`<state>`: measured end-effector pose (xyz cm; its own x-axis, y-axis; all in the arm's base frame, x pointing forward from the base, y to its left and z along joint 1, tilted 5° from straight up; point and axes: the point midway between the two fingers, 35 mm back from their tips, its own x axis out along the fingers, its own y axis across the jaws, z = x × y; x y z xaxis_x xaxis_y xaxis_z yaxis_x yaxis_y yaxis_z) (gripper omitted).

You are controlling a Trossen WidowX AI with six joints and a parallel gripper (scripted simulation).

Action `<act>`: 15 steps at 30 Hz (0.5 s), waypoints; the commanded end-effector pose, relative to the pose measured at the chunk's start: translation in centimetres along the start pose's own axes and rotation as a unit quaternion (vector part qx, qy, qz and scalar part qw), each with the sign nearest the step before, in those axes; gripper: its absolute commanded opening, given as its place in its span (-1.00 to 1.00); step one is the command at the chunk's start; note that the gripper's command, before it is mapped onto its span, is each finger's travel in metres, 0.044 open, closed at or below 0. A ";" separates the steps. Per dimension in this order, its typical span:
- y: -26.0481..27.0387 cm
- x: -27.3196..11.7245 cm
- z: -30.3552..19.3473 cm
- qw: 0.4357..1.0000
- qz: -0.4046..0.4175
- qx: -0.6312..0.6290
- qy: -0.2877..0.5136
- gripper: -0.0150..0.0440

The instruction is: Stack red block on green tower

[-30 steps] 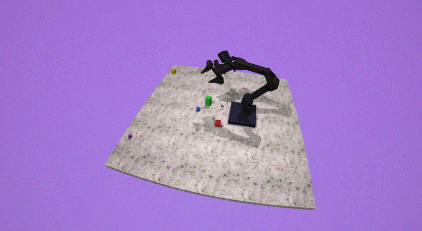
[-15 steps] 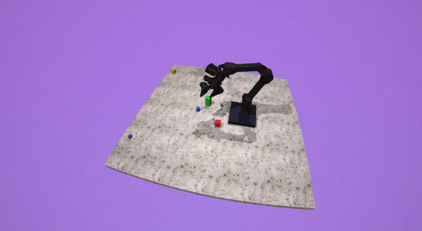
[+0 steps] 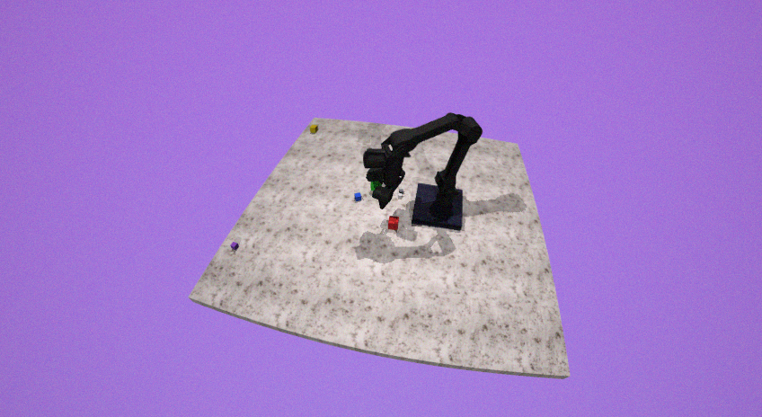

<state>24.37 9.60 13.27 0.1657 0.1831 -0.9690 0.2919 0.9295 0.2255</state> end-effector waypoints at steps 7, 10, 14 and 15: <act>0.6 1.5 -3.2 0.990 -0.057 -0.113 0.057 1.00; 0.6 1.6 -3.2 0.990 -0.057 -0.113 0.057 1.00; 0.4 3.2 -3.3 0.990 -0.057 -0.113 0.057 1.00; 0.4 3.9 -3.3 0.990 -0.057 -0.113 0.057 1.00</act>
<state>22.11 11.75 10.80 0.0451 0.1081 -0.9931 0.0834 0.9903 0.1115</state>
